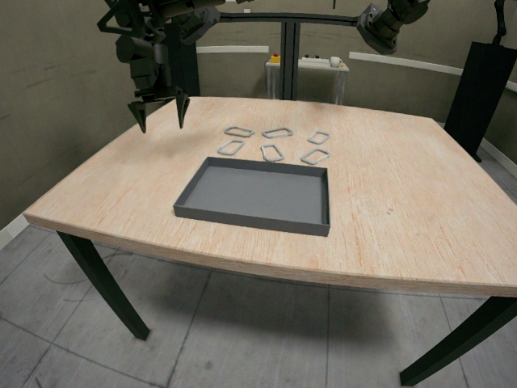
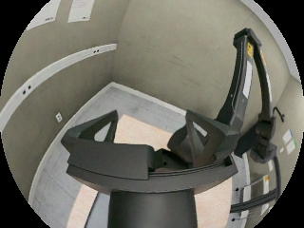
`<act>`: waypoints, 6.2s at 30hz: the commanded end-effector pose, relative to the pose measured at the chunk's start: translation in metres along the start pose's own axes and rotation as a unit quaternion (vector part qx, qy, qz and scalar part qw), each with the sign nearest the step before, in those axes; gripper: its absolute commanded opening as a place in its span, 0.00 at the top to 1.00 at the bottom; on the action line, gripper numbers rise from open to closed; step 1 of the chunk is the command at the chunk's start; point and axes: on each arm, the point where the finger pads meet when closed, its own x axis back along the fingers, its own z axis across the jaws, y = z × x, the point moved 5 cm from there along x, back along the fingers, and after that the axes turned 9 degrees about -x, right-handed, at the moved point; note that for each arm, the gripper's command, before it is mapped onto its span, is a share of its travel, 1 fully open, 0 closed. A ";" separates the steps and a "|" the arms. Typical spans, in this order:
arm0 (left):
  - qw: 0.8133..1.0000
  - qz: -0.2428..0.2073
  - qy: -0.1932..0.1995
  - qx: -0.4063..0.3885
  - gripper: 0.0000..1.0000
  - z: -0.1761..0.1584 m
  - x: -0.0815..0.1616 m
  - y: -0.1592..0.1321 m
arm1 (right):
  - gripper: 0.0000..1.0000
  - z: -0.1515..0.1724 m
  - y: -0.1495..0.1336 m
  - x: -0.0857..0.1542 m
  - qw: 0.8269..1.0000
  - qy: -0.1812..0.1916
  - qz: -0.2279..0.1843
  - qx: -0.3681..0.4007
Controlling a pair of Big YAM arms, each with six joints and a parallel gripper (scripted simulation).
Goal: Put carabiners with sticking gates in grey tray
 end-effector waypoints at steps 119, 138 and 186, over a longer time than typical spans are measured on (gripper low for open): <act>0.733 0.586 0.267 0.217 0.56 -0.203 0.353 -0.408 | 0.00 0.206 -0.263 0.244 0.858 0.304 -0.231 0.344; 0.738 0.594 0.249 0.202 0.00 -0.201 0.353 -0.406 | 0.00 0.206 -0.263 0.244 0.858 0.304 -0.231 0.344; 0.762 0.384 -0.399 -0.336 0.00 -0.187 0.386 -0.319 | 0.00 0.206 -0.263 0.244 0.858 0.304 -0.231 0.344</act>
